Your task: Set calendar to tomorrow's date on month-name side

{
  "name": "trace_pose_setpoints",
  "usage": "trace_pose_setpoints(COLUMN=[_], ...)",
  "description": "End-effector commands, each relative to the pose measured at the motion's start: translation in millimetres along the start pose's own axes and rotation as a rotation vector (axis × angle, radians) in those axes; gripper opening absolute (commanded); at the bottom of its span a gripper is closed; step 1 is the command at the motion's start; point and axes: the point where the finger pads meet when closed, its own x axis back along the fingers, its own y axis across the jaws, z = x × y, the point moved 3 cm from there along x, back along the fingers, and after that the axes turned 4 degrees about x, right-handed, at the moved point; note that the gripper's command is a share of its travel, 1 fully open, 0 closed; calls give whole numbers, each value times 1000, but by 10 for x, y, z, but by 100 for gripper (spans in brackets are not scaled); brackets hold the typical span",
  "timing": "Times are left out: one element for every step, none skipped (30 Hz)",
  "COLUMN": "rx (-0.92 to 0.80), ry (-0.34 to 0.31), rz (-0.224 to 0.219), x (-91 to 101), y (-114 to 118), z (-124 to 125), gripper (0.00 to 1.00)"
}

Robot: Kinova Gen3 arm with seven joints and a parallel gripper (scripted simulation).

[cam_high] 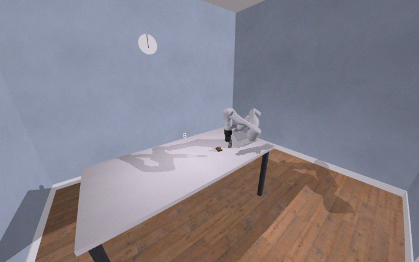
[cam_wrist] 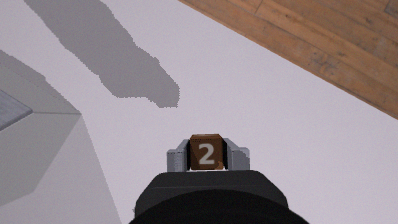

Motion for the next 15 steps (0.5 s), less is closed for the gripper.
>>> trace_pose_setpoints(rx=[-1, -2, -3, -5, -7, -10, -14, -19, -19, -19, -24, -30, -37, -45, -53], ry=[-1, -1, -1, -1, -1, -1, -1, -1, -1, -1, -1, -1, -1, -1, -1], rz=[-1, -1, -1, -1, -1, -1, -1, -1, -1, -1, -1, -1, -1, -1, -1], x=[6, 6, 6, 6, 6, 6, 6, 6, 6, 6, 6, 6, 6, 6, 6], y=[3, 3, 3, 3, 4, 4, 4, 5, 5, 5, 5, 6, 7, 7, 8], z=[-3, -3, -3, -3, -4, -4, -4, -5, -5, -5, -6, -7, -8, -9, -10], gripper=[57, 57, 57, 57, 57, 57, 57, 57, 57, 57, 57, 57, 57, 57, 57])
